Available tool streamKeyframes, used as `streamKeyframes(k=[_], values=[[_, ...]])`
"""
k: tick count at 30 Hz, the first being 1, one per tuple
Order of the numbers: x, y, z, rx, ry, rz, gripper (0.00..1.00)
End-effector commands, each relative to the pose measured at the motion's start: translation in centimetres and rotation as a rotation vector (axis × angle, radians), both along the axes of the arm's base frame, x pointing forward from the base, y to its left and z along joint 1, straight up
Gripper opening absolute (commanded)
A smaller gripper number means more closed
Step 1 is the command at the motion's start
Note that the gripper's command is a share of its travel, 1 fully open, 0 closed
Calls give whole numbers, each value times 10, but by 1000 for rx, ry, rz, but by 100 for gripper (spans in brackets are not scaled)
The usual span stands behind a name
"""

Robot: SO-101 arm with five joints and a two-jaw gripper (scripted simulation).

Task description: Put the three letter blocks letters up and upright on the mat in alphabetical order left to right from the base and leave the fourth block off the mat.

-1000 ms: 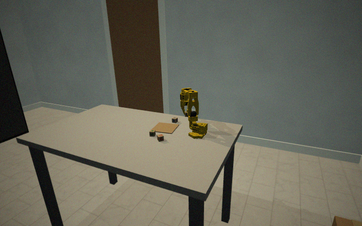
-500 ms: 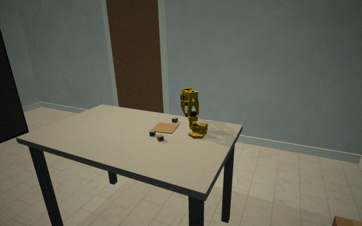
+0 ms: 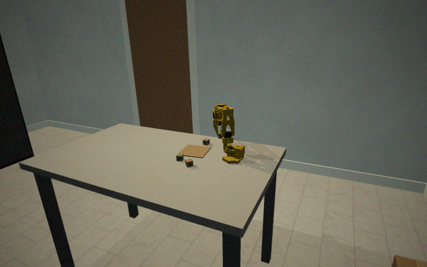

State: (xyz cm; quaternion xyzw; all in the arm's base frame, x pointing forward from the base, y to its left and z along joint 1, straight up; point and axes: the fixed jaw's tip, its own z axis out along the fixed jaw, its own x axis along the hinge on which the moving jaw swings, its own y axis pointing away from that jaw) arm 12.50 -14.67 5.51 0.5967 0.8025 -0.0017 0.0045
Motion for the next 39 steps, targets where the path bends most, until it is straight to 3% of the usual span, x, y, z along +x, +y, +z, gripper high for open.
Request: streamKeyframes(k=[1,39], values=[[7,-11,15,-89,-72,-13,0],[8,-12,2,-89,-72,-13,0]])
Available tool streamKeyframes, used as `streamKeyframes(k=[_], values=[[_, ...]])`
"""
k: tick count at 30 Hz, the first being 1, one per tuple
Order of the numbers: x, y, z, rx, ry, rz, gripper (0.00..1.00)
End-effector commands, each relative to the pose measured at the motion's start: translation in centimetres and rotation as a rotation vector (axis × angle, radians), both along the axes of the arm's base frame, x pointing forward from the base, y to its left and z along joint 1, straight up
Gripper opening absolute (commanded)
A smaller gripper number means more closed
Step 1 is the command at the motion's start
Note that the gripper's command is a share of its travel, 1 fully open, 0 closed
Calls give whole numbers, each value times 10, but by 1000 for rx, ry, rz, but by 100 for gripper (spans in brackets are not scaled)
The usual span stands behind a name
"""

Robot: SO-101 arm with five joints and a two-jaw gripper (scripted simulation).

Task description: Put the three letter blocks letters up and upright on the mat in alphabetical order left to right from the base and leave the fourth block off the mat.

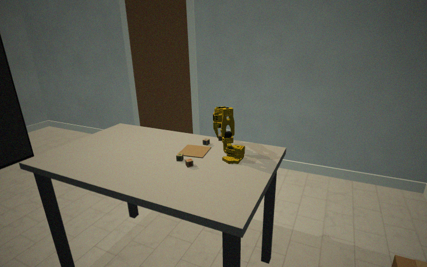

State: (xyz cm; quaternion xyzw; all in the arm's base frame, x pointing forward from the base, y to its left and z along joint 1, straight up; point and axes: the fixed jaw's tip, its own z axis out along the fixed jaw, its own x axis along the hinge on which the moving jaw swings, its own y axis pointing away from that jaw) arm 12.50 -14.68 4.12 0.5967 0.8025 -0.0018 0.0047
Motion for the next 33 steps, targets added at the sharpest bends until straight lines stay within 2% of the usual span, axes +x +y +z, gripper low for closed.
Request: streamKeyframes(k=[1,33], values=[[8,-12,16,-89,-71,-13,0],[9,-13,4,-89,-71,-13,0]])
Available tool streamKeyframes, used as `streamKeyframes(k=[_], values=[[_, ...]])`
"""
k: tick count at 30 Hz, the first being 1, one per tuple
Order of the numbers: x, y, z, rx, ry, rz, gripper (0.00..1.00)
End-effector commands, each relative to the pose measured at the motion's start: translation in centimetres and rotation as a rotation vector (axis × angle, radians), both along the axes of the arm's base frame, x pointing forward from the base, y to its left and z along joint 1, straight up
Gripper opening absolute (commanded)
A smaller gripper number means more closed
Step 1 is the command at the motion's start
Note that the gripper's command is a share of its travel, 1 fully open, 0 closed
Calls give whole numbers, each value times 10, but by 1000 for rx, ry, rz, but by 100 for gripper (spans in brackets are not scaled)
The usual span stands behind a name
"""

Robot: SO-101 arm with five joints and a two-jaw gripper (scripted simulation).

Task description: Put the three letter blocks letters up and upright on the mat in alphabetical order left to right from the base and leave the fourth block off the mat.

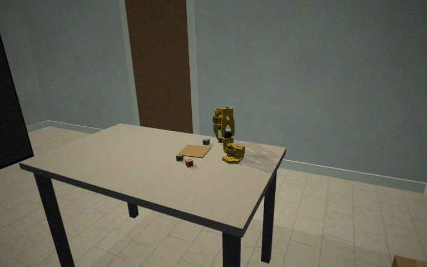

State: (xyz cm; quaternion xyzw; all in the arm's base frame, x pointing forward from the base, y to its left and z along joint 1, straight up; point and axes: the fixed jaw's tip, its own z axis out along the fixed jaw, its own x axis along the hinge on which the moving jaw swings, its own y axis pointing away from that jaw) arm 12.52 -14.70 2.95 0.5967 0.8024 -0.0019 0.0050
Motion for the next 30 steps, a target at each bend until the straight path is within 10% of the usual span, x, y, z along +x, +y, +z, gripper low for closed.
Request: streamKeyframes(k=[1,30], values=[[8,-12,16,-88,-71,-13,0],[9,-13,5,-88,-71,-13,0]])
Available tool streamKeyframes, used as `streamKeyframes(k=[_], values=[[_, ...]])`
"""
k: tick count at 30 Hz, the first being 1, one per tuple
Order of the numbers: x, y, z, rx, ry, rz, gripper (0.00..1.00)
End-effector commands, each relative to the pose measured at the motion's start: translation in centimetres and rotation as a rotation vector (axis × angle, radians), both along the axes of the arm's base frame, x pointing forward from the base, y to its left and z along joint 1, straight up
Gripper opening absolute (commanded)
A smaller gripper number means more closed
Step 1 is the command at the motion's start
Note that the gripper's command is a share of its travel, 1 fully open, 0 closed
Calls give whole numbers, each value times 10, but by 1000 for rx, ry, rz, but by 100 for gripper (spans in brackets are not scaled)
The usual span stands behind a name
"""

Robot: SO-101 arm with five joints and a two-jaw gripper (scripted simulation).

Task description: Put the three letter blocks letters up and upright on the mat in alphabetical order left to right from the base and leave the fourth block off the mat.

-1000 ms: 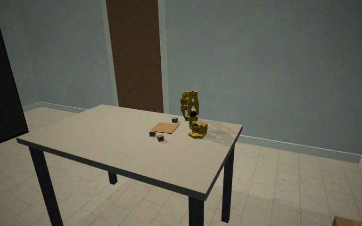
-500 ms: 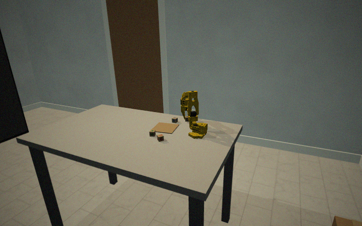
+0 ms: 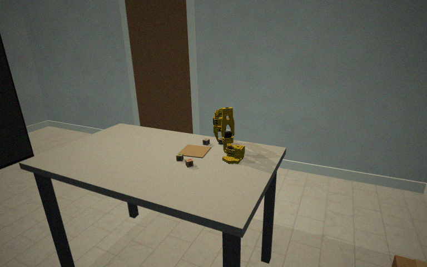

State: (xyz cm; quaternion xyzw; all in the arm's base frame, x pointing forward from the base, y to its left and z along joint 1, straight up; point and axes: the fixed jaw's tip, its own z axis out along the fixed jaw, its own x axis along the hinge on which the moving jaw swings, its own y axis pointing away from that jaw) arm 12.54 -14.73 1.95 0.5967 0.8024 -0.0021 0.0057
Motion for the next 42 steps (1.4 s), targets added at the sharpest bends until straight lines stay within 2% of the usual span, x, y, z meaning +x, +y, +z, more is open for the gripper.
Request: streamKeyframes(k=[1,9,18,29,42], values=[[9,-13,14,-87,-70,-13,0],[9,-13,14,-87,-70,-13,1],[9,-13,14,-87,-70,-13,16],[9,-13,14,-87,-70,-13,18],[9,-13,14,-87,-70,-13,29]])
